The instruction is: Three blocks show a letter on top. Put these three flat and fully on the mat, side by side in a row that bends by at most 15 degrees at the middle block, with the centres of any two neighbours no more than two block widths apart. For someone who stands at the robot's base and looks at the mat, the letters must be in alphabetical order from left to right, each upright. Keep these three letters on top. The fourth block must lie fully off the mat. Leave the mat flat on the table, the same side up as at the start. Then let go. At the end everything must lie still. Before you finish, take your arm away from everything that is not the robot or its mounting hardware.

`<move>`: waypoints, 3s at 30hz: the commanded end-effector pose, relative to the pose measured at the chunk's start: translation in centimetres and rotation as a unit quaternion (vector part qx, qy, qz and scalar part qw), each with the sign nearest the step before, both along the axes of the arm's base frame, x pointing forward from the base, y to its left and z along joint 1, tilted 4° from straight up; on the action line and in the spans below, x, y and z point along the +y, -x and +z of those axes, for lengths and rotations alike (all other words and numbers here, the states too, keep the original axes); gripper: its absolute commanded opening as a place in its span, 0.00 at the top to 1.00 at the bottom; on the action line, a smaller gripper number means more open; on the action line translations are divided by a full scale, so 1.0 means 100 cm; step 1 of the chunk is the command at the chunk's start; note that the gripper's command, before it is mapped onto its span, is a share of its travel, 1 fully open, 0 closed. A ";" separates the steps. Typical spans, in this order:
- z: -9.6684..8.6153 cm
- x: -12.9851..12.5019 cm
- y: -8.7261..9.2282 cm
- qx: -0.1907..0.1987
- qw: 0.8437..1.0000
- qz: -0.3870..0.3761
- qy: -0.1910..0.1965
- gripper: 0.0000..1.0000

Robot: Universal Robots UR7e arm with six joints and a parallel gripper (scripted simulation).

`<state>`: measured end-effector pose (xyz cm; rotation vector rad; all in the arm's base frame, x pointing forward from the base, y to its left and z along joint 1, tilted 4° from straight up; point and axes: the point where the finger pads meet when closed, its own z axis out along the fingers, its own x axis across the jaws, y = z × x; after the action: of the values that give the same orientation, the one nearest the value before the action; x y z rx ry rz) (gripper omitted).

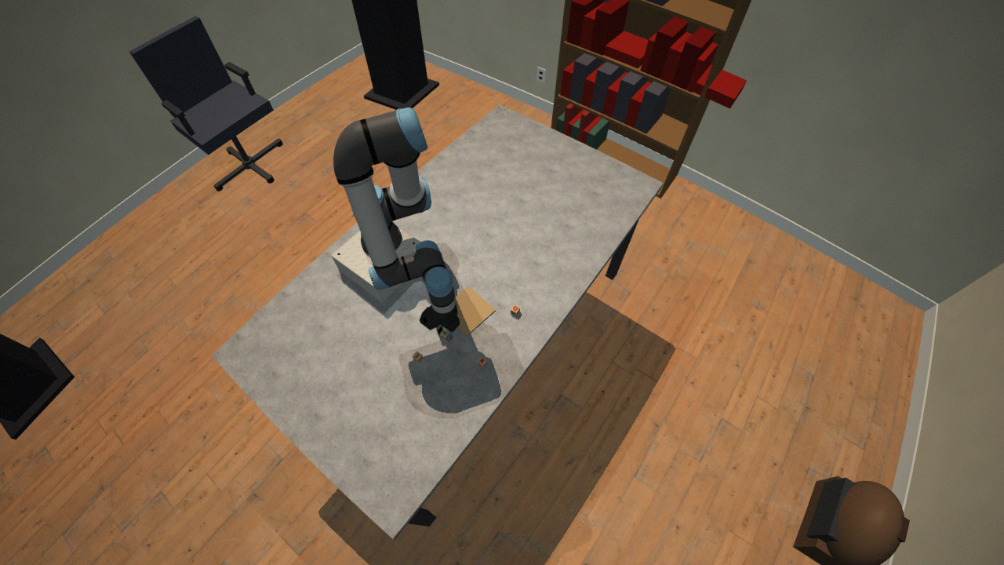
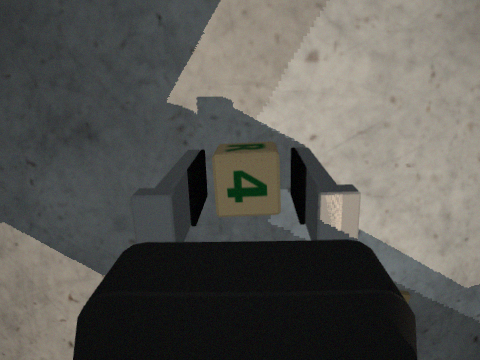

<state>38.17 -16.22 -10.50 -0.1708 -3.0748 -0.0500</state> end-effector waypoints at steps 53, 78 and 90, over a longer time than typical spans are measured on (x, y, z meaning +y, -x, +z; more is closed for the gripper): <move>0.090 -0.003 -0.005 0.000 1.000 0.000 0.000 0.00; 0.081 -0.119 0.028 -0.001 0.999 0.037 -0.001 0.00; 0.081 -0.120 0.029 -0.001 0.999 0.038 -0.002 0.00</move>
<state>35.23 -28.03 -2.45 -0.0549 -3.0783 -0.0545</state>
